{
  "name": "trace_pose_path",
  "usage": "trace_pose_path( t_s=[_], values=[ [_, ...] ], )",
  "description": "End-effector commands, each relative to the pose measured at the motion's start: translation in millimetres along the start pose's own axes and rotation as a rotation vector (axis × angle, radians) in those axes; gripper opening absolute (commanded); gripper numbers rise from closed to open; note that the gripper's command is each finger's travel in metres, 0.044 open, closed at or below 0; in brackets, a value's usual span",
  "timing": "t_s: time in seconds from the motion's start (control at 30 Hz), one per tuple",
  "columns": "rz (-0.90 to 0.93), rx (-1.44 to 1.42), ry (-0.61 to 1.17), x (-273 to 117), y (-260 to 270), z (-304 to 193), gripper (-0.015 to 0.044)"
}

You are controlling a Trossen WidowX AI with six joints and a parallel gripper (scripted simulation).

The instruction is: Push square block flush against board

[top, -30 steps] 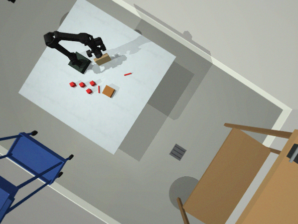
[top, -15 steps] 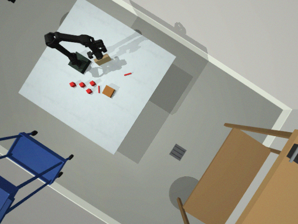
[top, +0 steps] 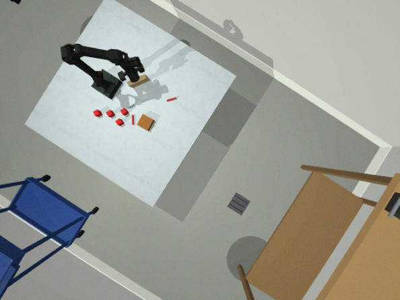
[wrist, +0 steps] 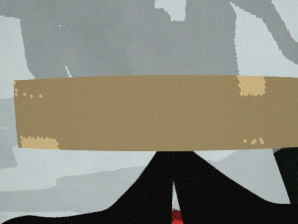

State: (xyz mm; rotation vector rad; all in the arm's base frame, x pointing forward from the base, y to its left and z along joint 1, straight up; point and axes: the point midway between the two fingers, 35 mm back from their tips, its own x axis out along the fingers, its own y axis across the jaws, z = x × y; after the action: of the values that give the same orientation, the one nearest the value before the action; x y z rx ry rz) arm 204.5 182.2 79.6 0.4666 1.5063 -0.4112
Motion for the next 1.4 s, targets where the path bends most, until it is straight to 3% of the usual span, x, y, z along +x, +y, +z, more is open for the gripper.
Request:
trace_pose_path(
  t_s=[0.0, 0.4, 1.37],
  values=[
    [-0.01, -0.001, 0.0, 2.8, -0.6, 5.7, 0.0],
    [-0.01, -0.001, -0.001, 2.8, -1.4, 15.6, 0.0],
    [-0.01, -0.001, 0.004, 3.0, -0.5, -31.6, 0.0]
  ],
)
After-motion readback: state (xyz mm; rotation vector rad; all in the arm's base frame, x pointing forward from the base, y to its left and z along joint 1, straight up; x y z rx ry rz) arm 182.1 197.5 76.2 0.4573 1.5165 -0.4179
